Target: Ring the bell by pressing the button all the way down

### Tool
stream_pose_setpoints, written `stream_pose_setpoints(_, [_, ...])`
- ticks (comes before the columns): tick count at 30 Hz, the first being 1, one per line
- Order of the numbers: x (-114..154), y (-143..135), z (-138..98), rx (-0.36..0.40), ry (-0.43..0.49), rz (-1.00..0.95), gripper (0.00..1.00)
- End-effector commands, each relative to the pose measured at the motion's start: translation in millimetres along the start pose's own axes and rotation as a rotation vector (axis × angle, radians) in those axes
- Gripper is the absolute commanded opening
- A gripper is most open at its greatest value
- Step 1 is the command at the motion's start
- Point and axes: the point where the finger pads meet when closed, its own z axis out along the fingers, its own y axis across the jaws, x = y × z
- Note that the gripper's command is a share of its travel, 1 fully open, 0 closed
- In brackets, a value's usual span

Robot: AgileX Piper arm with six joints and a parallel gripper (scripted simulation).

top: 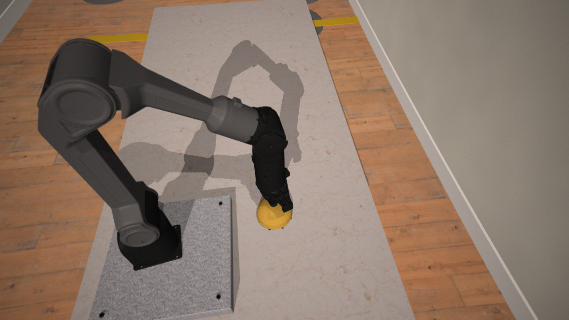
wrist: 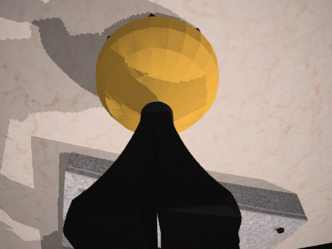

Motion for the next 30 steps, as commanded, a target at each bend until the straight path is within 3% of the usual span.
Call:
stream_pose_setpoints(1, [0,1,2,-0.002,0.004,-0.001,0.0])
stream_pose_setpoints(18, [0,0,-4,-0.001,0.001,-0.001,0.0])
stream_pose_setpoints(30, [-1,0,-33,0.0,-0.003,0.0,0.0])
